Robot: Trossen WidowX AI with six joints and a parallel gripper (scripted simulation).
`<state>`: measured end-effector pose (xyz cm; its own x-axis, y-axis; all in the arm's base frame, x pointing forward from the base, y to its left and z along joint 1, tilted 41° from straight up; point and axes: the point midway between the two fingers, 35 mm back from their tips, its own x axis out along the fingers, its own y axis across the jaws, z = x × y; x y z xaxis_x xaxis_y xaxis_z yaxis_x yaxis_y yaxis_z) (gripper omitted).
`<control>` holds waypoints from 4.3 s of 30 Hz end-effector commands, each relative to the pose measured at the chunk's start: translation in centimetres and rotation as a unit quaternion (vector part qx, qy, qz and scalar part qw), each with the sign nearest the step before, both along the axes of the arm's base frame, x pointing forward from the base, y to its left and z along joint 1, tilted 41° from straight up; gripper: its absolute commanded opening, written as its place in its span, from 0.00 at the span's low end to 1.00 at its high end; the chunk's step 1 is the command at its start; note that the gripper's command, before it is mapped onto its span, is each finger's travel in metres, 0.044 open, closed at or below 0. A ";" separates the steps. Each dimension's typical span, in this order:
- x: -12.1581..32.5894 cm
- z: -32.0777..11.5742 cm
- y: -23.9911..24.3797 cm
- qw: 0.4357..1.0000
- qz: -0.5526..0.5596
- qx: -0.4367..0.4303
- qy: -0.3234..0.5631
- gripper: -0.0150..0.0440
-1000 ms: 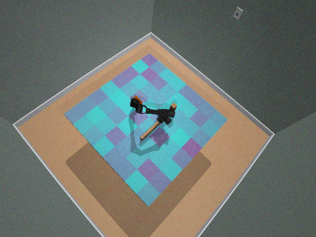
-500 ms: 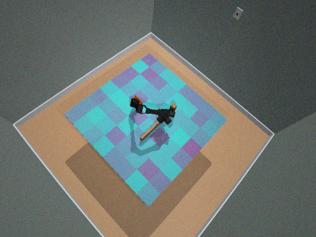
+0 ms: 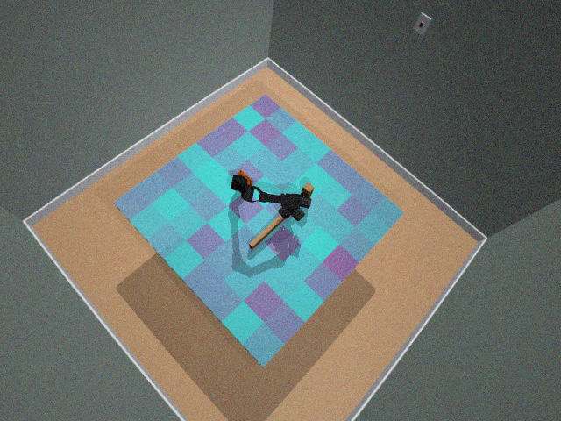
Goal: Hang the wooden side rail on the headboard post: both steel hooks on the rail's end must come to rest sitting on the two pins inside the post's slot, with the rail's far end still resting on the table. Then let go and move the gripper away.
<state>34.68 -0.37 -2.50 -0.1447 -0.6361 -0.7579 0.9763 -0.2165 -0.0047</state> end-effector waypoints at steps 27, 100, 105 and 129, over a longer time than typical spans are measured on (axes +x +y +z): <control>0.1 -0.2 0.7 1.000 0.005 0.002 -0.005 0.25; 0.4 -0.5 1.3 1.000 0.005 0.002 -0.005 0.25; 0.4 -0.5 1.4 1.000 0.005 0.002 -0.005 0.25; 0.4 -0.7 1.5 1.000 0.005 0.002 -0.005 0.25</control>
<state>34.75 0.58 -3.44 -0.1484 -0.6380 -0.7556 0.9765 -0.2151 -0.0102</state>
